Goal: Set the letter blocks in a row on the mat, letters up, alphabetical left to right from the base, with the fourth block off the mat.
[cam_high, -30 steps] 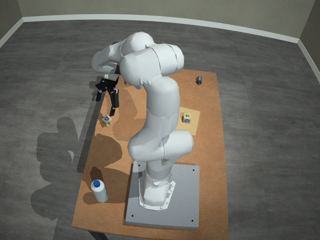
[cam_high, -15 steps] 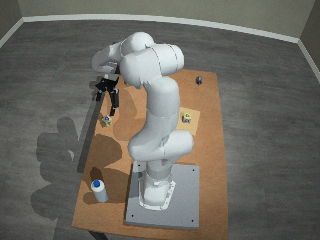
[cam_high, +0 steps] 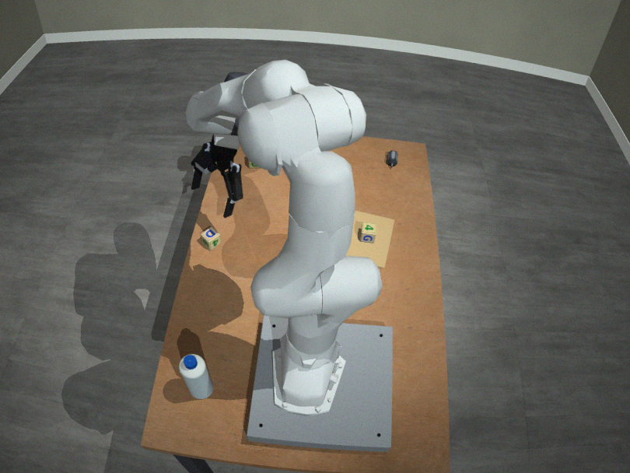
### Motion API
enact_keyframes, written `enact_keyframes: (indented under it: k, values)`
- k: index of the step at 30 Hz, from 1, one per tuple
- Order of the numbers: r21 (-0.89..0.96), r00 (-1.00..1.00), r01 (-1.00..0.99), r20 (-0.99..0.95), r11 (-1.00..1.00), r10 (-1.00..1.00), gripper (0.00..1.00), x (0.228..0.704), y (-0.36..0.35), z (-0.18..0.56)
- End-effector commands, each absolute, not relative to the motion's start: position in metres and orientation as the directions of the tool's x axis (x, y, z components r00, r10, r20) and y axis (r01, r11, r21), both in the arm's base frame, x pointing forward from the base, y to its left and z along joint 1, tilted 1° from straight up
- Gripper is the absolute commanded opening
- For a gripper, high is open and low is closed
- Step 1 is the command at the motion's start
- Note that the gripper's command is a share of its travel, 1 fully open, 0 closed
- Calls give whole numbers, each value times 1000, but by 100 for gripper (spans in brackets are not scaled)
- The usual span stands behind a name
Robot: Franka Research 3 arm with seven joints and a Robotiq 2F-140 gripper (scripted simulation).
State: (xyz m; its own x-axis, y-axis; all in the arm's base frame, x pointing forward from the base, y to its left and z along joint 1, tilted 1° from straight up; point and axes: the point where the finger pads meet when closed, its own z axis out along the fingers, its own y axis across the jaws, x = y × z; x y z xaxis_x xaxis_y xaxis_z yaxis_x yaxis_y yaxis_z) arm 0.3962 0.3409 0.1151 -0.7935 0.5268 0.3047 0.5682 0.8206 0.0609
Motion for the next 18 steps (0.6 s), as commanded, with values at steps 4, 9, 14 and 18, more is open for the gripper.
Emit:
enact_keyframes:
  k: [4, 9, 14, 18]
  values:
    - [111, -881, 420, 290, 901, 374, 100, 403, 334, 123]
    - [130, -906, 366, 278, 922, 320, 100, 410, 330, 128]
    - [147, -928, 309, 264, 940, 264, 100, 416, 326, 133]
    - [159, -942, 266, 253, 951, 221, 100, 421, 323, 137]
